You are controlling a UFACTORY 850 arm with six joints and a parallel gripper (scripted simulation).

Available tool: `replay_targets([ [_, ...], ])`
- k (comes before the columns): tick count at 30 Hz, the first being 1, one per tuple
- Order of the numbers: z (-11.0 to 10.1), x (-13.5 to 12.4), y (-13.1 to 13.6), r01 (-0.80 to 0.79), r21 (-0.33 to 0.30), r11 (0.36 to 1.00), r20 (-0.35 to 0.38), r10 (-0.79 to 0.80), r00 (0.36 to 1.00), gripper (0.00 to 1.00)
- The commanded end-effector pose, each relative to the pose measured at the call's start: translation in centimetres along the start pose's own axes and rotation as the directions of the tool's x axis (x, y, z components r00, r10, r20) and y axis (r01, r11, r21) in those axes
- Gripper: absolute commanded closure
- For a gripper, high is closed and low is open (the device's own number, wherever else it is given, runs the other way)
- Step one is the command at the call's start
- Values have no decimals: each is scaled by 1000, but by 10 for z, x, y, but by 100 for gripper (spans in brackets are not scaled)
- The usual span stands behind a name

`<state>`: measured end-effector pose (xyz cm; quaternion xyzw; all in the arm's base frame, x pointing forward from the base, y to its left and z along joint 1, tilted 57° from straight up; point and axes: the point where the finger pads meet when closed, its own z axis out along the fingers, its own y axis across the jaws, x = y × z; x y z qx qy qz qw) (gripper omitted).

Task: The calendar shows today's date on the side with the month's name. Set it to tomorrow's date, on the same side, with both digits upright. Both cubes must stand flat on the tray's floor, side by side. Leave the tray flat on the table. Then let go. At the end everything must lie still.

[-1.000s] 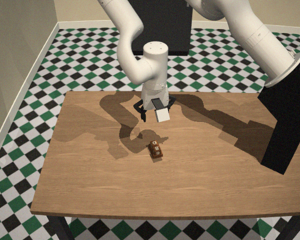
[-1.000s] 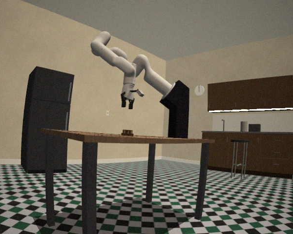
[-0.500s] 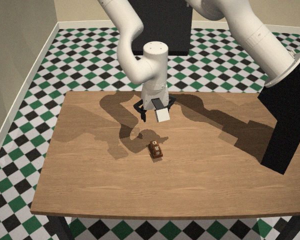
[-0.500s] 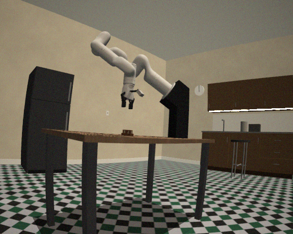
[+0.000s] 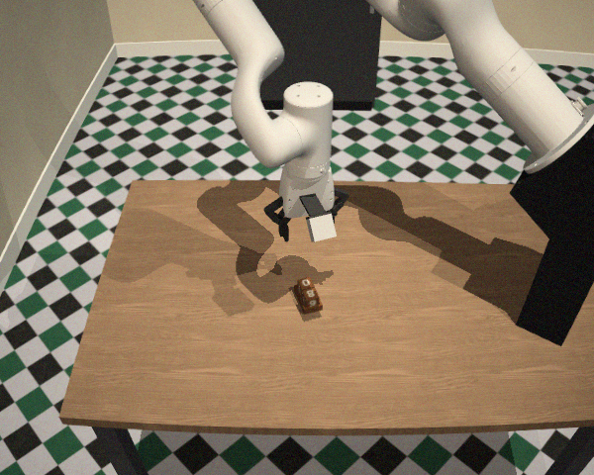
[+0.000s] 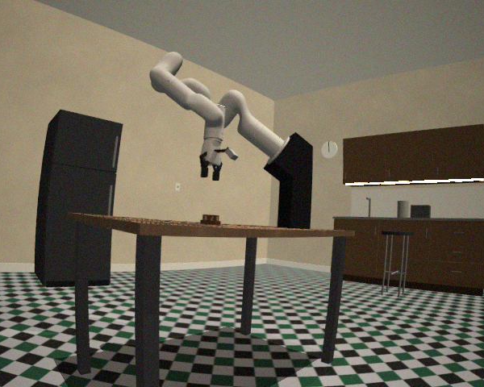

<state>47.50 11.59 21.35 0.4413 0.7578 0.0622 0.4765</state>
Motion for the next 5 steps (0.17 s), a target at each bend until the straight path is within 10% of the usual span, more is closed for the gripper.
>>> replay_targets([
  [1,0,0,0,0,-1,1000,0,0,1000,0],
  [5,0,0,0,0,-1,1000,0,0,1000,0],
])
